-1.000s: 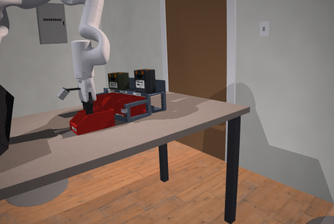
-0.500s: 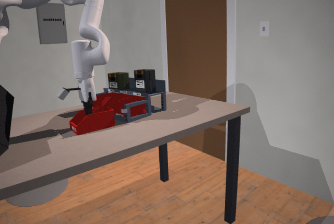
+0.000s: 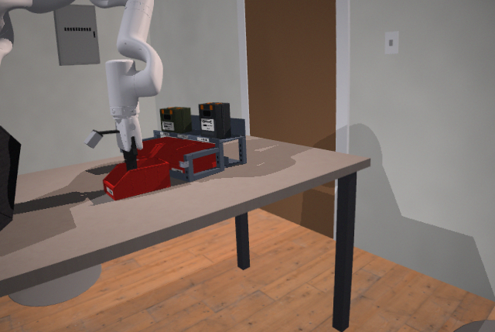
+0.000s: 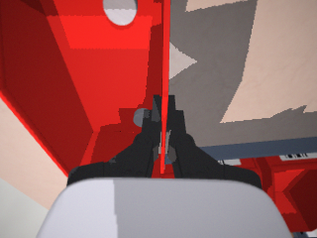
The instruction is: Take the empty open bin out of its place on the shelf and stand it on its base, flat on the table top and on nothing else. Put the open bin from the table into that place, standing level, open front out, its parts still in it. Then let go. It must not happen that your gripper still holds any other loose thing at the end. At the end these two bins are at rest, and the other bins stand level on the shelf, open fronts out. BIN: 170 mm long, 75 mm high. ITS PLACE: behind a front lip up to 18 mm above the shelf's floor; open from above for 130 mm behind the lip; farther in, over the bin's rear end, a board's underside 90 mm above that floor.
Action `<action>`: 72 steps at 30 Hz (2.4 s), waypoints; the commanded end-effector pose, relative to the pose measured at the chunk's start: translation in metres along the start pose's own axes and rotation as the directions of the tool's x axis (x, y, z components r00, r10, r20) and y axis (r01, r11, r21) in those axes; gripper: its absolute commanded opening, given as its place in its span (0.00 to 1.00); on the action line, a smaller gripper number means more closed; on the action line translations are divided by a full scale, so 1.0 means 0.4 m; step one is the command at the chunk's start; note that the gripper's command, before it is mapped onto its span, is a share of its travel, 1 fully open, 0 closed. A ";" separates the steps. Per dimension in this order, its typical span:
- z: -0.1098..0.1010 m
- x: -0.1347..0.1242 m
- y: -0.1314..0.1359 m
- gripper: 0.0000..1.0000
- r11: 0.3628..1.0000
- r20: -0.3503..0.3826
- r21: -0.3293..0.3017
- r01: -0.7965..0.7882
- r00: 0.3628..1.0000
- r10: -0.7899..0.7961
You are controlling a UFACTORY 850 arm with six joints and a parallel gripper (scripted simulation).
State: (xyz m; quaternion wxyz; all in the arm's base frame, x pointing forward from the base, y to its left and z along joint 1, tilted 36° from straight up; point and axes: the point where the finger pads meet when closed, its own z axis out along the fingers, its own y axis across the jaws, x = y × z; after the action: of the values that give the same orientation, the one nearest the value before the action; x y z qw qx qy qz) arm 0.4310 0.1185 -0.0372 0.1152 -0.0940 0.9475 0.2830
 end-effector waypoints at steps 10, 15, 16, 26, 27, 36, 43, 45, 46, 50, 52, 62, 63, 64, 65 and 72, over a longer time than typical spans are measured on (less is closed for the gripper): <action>-0.002 -0.001 -0.001 0.00 1.000 0.001 0.000 0.000 1.000 0.000; -0.006 -0.001 0.000 0.00 1.000 0.001 0.000 0.000 1.000 0.000; -0.008 -0.001 0.000 0.00 1.000 0.001 0.000 0.000 1.000 0.000; -0.058 -0.001 0.000 0.00 1.000 0.001 0.000 0.000 1.000 0.000; -0.065 -0.001 0.000 0.00 1.000 0.001 0.000 0.000 1.000 0.000; -0.119 -0.001 0.000 0.00 1.000 0.001 0.000 0.000 1.000 0.000; -0.167 -0.001 0.000 0.00 1.000 0.001 0.000 0.000 1.000 0.000; -0.179 -0.001 0.000 0.00 1.000 0.001 0.000 0.000 1.000 0.000; -0.184 -0.001 0.000 0.00 1.000 0.001 0.000 0.000 1.000 0.000; -0.193 -0.001 0.000 0.00 1.000 0.001 0.000 0.000 1.000 0.000; -0.200 -0.001 0.000 0.00 1.000 0.001 0.000 0.000 1.000 0.000; -0.216 -0.001 0.000 0.00 1.000 0.001 0.000 0.000 1.000 0.000; -0.216 -0.001 0.000 0.00 1.000 0.001 0.000 0.000 1.000 0.000; -0.216 -0.001 0.000 0.00 1.000 0.001 0.000 0.000 1.000 0.000; -0.216 -0.001 0.000 0.00 1.000 0.001 0.000 0.000 1.000 0.000; -0.216 -0.001 0.000 0.00 1.000 0.001 0.000 0.000 1.000 0.000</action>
State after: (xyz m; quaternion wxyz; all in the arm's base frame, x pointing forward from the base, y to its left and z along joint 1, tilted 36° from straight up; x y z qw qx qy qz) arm 0.4167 0.0706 0.0326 0.1151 -0.0940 0.9475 0.2831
